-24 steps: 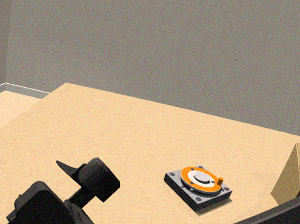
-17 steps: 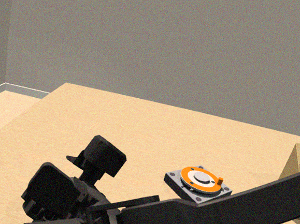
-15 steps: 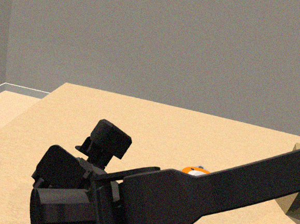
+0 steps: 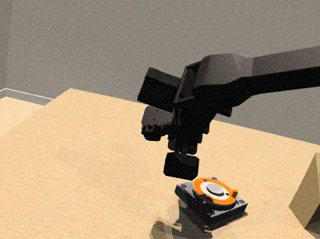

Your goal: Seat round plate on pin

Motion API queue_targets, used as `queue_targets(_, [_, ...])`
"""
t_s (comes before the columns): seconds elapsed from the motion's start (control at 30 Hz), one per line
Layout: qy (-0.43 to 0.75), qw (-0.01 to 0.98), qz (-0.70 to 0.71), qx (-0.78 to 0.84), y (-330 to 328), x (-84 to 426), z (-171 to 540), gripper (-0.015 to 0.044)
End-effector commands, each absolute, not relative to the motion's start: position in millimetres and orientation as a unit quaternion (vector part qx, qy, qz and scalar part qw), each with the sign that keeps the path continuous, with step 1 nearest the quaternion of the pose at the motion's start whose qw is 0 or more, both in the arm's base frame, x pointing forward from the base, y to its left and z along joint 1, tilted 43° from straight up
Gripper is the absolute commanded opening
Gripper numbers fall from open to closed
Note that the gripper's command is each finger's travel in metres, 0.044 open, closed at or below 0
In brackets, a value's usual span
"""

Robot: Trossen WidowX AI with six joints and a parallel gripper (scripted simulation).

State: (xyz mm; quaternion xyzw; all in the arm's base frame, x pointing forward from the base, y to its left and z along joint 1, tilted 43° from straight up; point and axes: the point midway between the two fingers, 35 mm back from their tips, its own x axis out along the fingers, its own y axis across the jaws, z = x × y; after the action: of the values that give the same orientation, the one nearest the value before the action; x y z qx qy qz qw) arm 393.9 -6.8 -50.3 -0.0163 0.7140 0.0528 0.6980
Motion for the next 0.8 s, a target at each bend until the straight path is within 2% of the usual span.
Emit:
queue_targets(0.0, [0.735, 0.667, 0.114, 0.037, -19, 350, -53, 0.0])
queue_targets(0.23, [0.709, 0.63, 0.252, 0.194, -16, 257, -40, 0.0])
queue_targets(0.57, [0.688, 0.629, 0.277, 0.233, -10, 240, -33, 0.0])
queue_targets(0.77, [0.688, 0.629, 0.277, 0.233, 10, 238, -55, 0.0])
